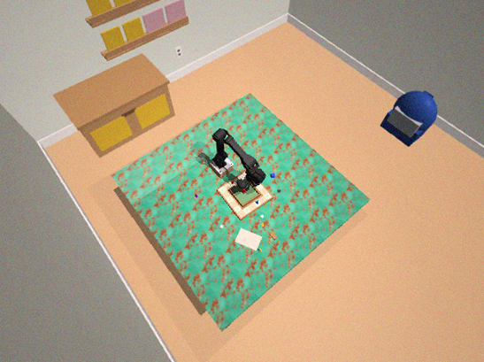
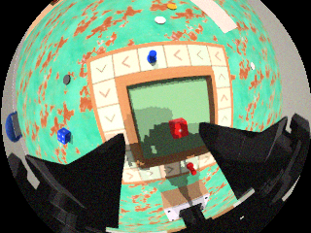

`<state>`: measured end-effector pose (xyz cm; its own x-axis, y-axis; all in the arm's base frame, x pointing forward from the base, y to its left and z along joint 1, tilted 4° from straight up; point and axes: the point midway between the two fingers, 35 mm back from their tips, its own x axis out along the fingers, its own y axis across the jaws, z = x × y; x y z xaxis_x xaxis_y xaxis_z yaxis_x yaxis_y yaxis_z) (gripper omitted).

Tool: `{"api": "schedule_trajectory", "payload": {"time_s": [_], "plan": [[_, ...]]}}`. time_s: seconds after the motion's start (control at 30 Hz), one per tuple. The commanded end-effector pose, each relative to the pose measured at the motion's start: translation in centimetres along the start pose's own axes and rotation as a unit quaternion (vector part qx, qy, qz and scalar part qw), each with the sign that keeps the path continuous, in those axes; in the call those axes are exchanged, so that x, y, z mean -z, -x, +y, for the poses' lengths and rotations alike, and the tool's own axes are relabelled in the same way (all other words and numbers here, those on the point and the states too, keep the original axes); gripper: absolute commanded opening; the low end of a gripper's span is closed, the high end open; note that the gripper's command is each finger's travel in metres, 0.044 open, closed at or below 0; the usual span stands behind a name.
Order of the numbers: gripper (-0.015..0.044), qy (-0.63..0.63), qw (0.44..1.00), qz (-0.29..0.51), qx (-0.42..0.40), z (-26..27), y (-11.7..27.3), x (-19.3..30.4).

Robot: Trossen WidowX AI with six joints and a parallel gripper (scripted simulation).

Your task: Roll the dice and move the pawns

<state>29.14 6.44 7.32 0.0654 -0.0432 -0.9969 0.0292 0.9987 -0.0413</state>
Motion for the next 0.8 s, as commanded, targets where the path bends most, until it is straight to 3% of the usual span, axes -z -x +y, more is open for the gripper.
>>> {"api": "schedule_trajectory", "payload": {"time_s": [0.0,0.43,0.77], "plan": [[0.0275,-0.068,0.998,0.018,-0.006,6.2,-0.9,-0.6],[0.0275,-0.234,0.971,0.045,0.008,20.8,-3.8,2.9],[0.0275,-0.236,0.971,0.046,0.008,21.1,-4.2,3.0]]}}
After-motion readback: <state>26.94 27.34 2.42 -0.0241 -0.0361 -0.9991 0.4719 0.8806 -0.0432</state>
